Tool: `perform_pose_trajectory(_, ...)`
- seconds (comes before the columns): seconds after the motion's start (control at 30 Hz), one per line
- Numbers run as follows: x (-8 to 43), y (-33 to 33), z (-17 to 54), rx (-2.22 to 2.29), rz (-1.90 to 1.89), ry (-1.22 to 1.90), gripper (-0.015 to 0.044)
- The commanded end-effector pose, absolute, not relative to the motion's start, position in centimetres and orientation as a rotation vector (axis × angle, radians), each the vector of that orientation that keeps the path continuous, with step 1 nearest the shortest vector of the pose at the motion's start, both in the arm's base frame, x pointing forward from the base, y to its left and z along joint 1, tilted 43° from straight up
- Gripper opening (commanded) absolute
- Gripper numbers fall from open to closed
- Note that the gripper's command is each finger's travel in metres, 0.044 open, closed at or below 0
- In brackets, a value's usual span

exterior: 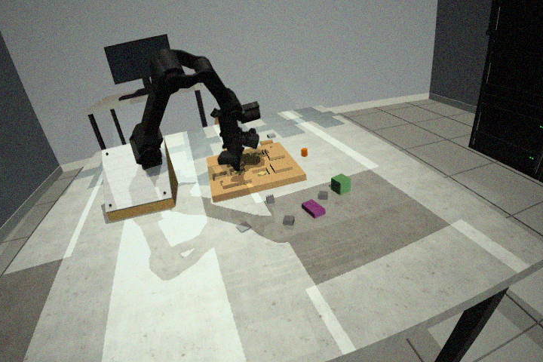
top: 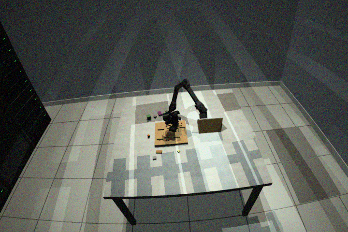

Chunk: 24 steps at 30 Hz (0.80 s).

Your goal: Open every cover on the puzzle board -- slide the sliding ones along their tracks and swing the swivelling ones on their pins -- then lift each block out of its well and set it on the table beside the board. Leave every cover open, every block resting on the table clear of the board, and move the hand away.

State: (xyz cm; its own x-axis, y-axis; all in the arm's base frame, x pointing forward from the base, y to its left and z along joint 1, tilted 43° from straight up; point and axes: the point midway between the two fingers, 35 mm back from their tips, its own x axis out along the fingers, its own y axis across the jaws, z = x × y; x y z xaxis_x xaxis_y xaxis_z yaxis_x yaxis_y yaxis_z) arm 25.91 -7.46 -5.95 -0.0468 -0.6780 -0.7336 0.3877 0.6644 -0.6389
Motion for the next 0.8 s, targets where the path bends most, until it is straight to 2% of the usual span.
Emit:
perform_pose_trajectory(0.0, 25.65, -7.63, -6.02, -0.274, -0.881, 1.374, 0.0)
perform_pose_trajectory(0.53, 25.94, -7.27, -5.76, -0.27, -0.879, 1.368, 0.0)
perform_pose_trajectory(0.77, 25.96, -7.07, -5.55, 0.057, -1.144, 1.148, 0.0)
